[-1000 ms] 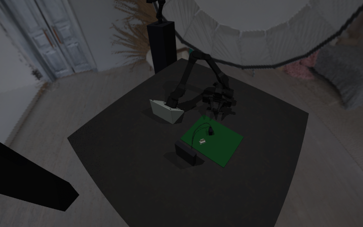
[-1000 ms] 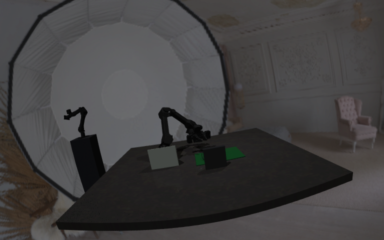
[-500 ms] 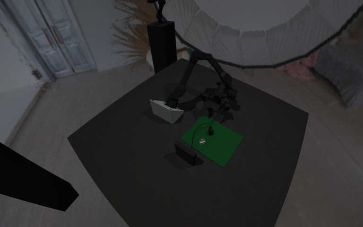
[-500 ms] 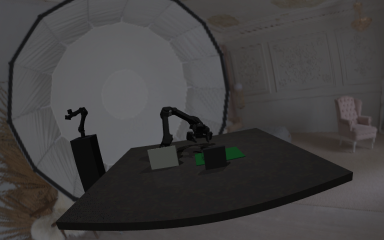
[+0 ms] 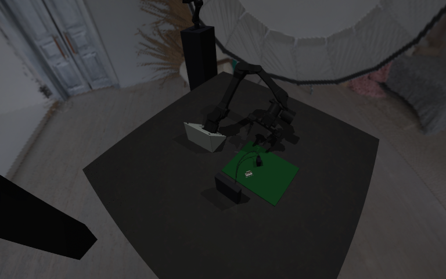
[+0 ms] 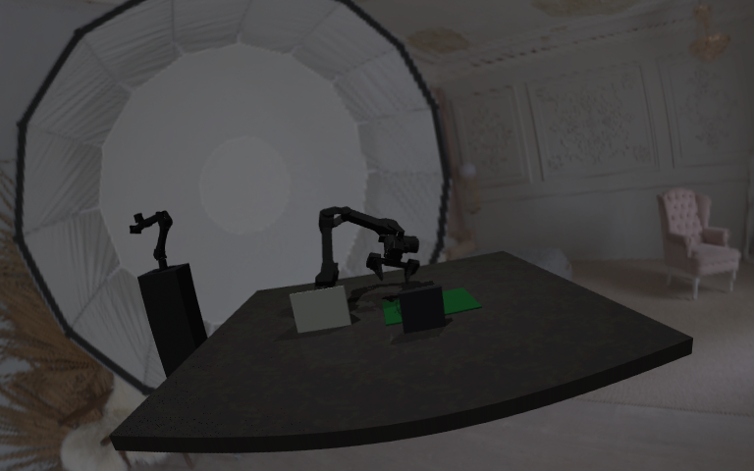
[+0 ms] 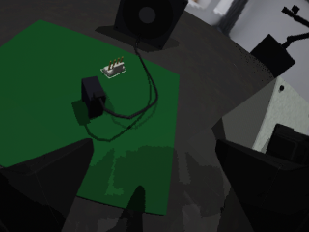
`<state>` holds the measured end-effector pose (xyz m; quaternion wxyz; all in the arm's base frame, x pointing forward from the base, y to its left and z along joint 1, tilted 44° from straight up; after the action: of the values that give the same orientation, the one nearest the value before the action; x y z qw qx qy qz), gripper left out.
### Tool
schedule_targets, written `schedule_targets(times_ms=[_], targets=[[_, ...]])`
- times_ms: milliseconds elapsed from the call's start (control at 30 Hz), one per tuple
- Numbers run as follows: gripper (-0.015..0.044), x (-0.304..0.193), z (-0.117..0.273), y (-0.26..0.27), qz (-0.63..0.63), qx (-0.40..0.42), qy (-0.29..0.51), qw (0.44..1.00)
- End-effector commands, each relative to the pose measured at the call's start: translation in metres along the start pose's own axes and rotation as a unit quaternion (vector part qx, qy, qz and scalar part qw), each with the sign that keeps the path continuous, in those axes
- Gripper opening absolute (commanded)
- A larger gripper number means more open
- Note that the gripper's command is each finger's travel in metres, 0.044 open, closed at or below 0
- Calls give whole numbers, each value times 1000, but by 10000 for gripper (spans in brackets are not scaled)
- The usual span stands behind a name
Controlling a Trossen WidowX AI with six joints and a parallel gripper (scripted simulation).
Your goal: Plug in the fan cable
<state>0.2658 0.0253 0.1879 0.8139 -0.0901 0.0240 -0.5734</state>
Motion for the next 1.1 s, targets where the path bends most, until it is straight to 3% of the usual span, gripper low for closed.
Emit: schedule_targets(times_ms=[0,500,1067], targets=[[440,12,-1,-1,15,3,49,999],[440,54,-1,-12,52,64,209,974],[440,104,1,-32,72,217,334,914]])
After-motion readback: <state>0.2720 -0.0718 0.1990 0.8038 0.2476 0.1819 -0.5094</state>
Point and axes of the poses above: the point midway between the two fingers, 35 mm back from their tips, its own z axis back along the fingers, its own y axis across the jaws, x = y × z, the point moved 10 cm from there along z, back along the fingers, and after that the axes turned 6 degrees about z, right-handed, at the moved point
